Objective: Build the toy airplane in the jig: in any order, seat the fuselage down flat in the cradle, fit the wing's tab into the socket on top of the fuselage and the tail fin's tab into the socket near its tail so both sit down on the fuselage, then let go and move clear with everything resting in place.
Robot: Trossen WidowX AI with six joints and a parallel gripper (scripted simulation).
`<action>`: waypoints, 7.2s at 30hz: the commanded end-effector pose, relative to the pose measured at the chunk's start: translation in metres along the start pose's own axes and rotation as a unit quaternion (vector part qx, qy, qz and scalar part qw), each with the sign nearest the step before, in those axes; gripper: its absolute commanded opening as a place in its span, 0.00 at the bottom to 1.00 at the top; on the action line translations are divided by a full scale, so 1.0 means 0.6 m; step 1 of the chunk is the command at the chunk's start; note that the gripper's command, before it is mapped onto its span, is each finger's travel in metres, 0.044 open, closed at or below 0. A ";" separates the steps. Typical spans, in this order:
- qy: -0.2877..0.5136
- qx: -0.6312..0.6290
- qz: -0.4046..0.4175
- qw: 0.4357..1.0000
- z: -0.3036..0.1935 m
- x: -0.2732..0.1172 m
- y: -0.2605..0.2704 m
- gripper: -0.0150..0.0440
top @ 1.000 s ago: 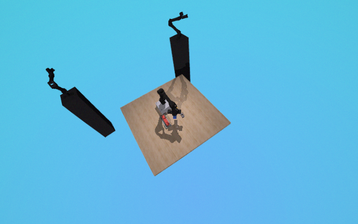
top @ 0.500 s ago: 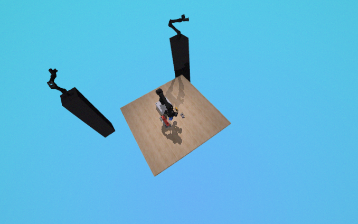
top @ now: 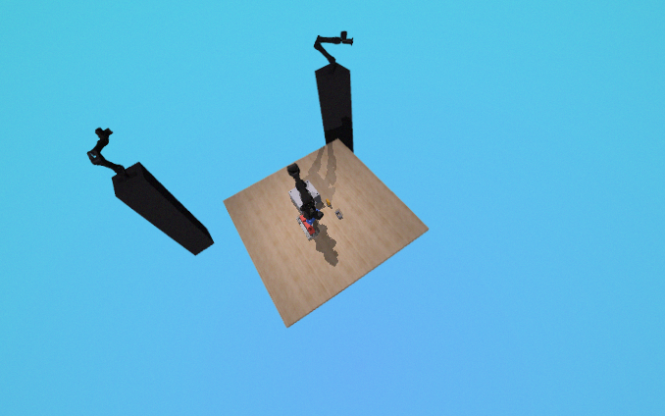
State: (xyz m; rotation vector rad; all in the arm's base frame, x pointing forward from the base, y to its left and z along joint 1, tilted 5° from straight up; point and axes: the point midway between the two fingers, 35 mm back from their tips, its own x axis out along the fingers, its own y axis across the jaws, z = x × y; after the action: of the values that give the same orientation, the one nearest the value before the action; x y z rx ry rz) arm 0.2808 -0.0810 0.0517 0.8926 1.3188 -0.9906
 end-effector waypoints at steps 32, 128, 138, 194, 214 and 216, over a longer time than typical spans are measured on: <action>-0.007 0.222 -0.006 0.975 0.054 0.024 -0.121 0.58; -0.005 -0.081 -0.007 0.997 0.062 -0.055 -0.110 1.00; -0.001 -0.498 -0.008 0.867 0.062 -0.055 -0.110 1.00; 0.007 -0.505 -0.002 0.863 -0.367 0.075 -0.026 1.00; 0.007 -0.505 -0.002 0.863 -0.368 0.120 -0.024 1.00; 0.007 -0.505 -0.002 0.863 -0.368 0.125 -0.024 1.00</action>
State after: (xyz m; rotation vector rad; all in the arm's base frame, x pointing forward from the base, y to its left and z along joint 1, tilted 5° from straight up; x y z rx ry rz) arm 0.1929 0.1166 -0.0308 0.0775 1.5717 -0.1767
